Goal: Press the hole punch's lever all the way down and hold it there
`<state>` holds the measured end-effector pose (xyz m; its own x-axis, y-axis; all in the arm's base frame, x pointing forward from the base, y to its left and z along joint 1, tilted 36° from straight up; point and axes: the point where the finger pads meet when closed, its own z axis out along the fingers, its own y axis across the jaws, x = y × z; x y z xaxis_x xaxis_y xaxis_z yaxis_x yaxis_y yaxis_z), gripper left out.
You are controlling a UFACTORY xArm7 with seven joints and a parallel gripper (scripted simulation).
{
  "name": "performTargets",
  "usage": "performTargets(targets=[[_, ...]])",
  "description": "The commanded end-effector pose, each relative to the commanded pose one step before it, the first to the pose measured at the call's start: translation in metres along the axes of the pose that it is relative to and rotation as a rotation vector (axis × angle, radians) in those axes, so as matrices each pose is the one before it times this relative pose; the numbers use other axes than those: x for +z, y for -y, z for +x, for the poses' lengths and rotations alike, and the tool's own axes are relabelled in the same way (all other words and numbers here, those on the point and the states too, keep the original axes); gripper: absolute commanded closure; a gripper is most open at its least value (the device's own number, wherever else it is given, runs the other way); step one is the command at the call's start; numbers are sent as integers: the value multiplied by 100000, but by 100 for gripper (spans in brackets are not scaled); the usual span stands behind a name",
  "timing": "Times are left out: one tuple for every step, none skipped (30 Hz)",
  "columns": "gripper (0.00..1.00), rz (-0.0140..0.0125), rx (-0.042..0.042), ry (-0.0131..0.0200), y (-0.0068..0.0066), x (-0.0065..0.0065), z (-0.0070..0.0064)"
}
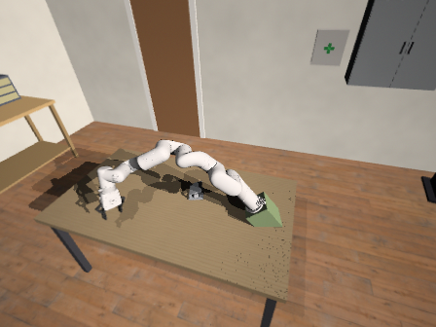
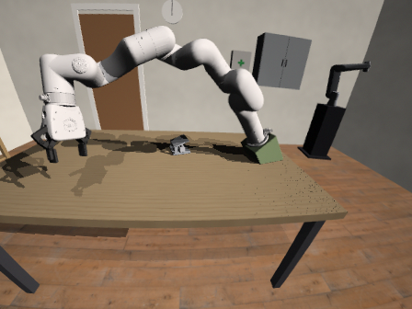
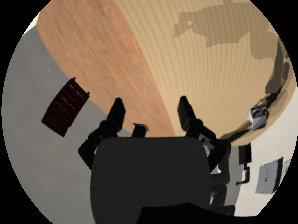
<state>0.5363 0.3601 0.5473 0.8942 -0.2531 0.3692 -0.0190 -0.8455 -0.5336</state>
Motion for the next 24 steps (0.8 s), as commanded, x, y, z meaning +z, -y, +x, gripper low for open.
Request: performTargets(targets=[[0,426,-127,-409,166,-297,63],[0,0,0,0,0,0,0],[0,0,0,0,0,0,0],[0,0,0,0,0,0,0],[0,0,0,0,0,0,0],[0,0,0,0,0,0,0],[0,0,0,0,0,0,0],[0,0,0,0,0,0,0],[0,0,0,0,0,0,0],[0,0,0,0,0,0,0],[0,0,0,0,0,0,0],[0,0,0,0,0,0,0],[0,0,0,0,0,0,0],[0,0,0,0,0,0,0],[0,0,0,0,0,0,0],[0,0,0,0,0,0,0],[0,0,0,0,0,0,0],[0,-10,48,-6,-13,-2,5],[0,-64,322,-40,-85,-16,36],[0,-163,828,-103,-219,-42,94],[0,-295,1520,-192,-401,-77,172],[0,-450,2361,-301,-621,-119,270],[0,-615,3313,-430,-867,-166,385],[0,-775,4343,-576,-1129,-215,516]])
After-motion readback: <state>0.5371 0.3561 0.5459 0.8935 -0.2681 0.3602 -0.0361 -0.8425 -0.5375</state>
